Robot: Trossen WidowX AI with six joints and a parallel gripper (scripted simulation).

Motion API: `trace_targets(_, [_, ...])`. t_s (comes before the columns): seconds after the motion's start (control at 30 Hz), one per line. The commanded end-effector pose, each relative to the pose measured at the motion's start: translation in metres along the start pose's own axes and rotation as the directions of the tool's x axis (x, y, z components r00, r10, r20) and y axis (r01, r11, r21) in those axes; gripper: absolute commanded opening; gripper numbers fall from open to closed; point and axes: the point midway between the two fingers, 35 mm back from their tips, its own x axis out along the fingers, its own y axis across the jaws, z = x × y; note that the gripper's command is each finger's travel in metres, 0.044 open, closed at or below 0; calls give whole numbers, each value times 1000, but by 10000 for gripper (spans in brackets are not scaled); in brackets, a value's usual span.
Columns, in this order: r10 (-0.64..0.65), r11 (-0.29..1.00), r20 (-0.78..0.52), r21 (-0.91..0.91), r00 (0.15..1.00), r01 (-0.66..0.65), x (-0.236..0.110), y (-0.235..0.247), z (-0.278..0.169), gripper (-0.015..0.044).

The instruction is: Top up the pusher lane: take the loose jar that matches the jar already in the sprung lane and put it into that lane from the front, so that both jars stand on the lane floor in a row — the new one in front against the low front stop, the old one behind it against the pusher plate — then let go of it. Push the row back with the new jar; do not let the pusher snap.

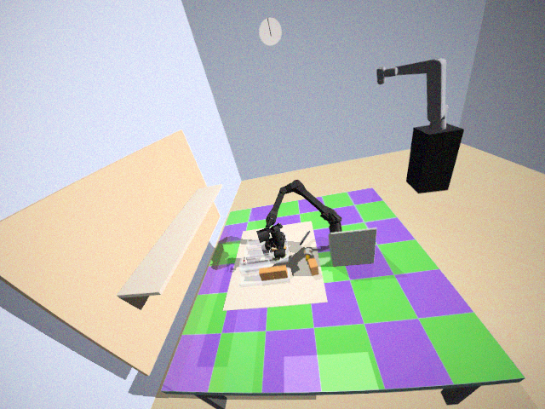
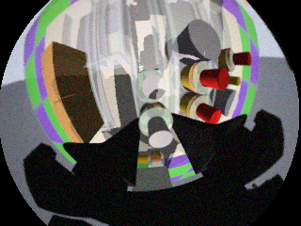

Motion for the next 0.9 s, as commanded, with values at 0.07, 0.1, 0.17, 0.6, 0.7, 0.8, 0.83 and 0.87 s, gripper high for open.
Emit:
trace_targets(0.07, [2, 1000, 20, 17, 1000, -2, -2, -1, 8, 0])
trace_targets(0.1, [2, 1000, 20, 17, 1000, -2, -1, -1, 8, 0])
trace_targets(0.17, [2, 1000, 20, 17, 1000, -2, -1, -1, 8, 0])
trace_targets(0.6, [2, 1000, 20, 17, 1000, -2, 3, -1, 8, 0])
trace_targets(0.7, [2, 1000, 20, 17, 1000, -2, 4, -1, 8, 0])
trace_targets(0.8, [2, 1000, 20, 17, 1000, -2, 5, -1, 8, 0])
trace_targets(0.83, [2, 1000, 20, 17, 1000, -2, 5, -1, 8, 0])
trace_targets(0.87, [2, 1000, 20, 17, 1000, -2, 5, -1, 8, 0])
